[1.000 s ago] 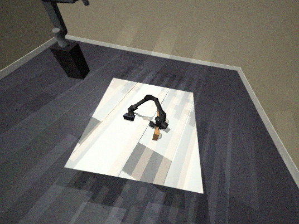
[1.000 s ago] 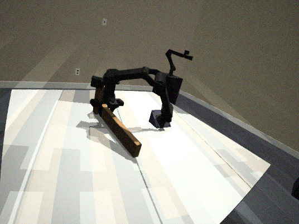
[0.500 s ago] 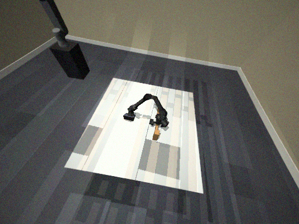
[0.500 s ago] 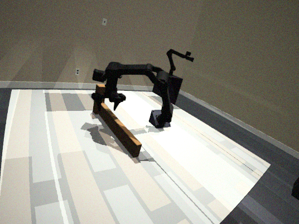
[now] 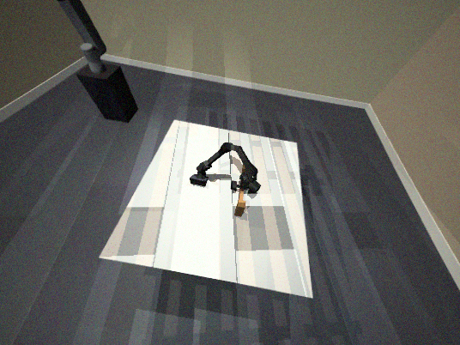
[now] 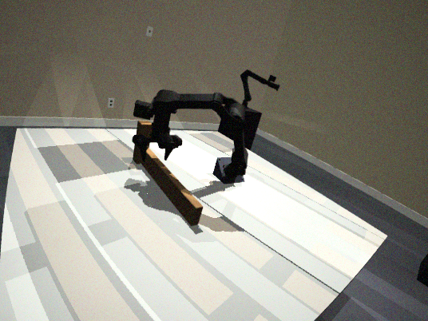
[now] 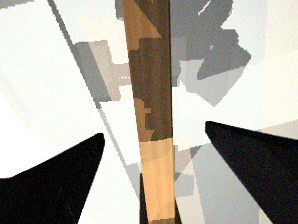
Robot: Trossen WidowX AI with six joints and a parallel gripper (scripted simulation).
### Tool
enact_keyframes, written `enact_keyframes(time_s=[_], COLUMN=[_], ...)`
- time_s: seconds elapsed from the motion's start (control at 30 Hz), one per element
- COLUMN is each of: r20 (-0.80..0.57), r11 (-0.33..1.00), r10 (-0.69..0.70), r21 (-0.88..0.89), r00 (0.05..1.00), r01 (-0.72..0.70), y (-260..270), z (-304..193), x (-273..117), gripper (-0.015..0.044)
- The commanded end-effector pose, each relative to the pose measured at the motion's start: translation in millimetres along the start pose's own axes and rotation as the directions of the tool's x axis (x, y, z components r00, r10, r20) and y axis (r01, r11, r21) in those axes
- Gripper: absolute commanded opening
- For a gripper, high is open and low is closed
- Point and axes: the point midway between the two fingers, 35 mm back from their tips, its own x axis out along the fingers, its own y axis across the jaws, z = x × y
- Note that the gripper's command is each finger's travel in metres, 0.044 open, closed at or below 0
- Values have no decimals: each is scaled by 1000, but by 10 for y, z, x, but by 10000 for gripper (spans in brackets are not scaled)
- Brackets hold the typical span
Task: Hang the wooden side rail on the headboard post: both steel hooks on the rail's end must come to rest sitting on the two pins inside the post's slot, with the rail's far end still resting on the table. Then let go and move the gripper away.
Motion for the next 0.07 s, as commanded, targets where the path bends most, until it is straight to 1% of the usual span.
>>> enact_keyframes(time_s=[0.0, 0.03], r20=[-1, -1], r11=[1000, 1000], r10=[0, 0], r21=[-1, -1], r00=[1000, 1000], r01=[0, 0], y=[0, 0], z=[-3, -3], x=[-1, -1], gripper=[440, 440])
